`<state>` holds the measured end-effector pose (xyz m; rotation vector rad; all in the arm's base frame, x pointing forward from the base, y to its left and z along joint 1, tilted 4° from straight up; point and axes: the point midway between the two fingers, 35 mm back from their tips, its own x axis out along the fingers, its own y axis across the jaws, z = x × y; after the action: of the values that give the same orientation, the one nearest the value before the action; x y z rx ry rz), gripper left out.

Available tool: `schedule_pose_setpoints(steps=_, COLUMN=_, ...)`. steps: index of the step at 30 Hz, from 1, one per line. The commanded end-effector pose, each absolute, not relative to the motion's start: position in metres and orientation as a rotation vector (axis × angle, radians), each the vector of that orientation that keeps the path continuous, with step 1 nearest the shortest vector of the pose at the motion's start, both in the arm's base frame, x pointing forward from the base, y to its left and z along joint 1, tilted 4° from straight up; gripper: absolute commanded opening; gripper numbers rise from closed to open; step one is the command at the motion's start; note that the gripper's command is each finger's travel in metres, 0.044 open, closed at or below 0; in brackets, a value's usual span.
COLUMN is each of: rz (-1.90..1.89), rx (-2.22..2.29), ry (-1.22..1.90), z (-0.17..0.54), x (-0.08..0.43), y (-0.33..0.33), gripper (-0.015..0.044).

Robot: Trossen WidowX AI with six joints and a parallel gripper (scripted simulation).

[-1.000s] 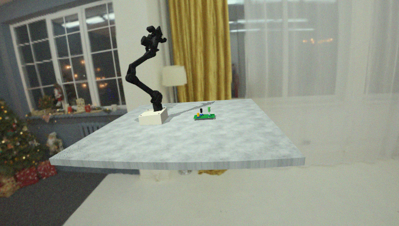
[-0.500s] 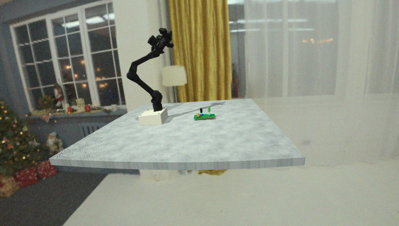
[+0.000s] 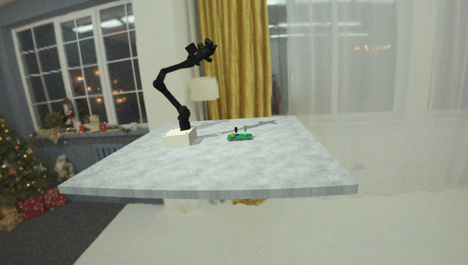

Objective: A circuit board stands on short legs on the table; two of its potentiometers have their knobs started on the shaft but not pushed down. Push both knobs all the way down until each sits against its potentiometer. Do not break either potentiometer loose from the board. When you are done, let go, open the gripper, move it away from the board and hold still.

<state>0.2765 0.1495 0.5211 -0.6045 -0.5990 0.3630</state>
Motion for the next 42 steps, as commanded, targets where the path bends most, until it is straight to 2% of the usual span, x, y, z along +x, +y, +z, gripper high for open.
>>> schedule_pose_setpoints(steps=1, rz=0.378, rx=-0.548, ry=-0.480, z=0.498, x=0.303, y=0.148, gripper=0.0000)
schedule_pose_setpoints(steps=24, rz=0.333, rx=-0.143, ry=0.050, z=0.388, x=0.391, y=0.116, gripper=0.0000)
schedule_pose_setpoints(steps=42, rz=0.151, rx=0.283, ry=0.426, z=0.303, x=0.424, y=0.082, gripper=0.0000)
